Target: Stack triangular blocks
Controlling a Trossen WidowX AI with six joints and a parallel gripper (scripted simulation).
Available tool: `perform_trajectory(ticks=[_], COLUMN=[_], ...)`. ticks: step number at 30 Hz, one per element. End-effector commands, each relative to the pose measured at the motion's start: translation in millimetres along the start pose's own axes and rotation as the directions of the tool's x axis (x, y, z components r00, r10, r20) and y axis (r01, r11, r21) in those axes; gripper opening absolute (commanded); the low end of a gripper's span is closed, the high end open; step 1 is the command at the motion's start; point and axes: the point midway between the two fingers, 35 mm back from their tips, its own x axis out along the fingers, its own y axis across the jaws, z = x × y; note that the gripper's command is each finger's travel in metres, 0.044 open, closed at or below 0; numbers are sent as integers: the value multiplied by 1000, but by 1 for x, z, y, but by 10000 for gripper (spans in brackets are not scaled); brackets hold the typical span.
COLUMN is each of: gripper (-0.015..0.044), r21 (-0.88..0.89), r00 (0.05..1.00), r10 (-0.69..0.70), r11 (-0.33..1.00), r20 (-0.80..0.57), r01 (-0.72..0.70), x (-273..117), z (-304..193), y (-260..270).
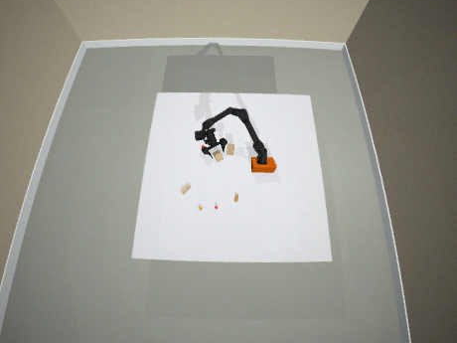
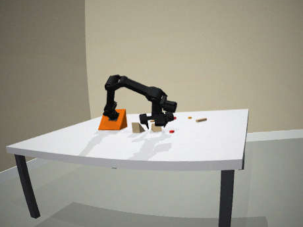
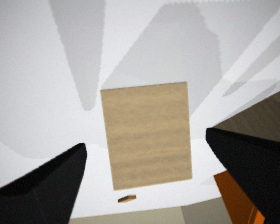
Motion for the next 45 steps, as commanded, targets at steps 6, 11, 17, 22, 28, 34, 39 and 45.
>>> perform_trajectory(ticks=[6, 11, 17, 22, 28, 34, 39, 45], gripper=[414, 282, 184, 111, 0, 0, 0, 0], r21=[-2, -2, -2, -2, -3, -3, -3, -4], r00=[1000, 1000, 1000, 1000, 1000, 1000, 1000, 1000], r10=[-1, -1, -1, -1, 0, 1, 1, 0], r11=[1000, 1000, 1000, 1000, 1000, 1000, 1000, 1000], r20=[0, 0, 0, 0, -1, -3, -4, -5], r01=[1, 1, 1, 1, 0, -1, -1, 0], x=[2, 2, 2, 2, -11, -35, -54, -77], z=[-1, -1, -1, -1, -9, -25, -40, -57], y=[1, 1, 1, 1, 3, 5, 4, 1])
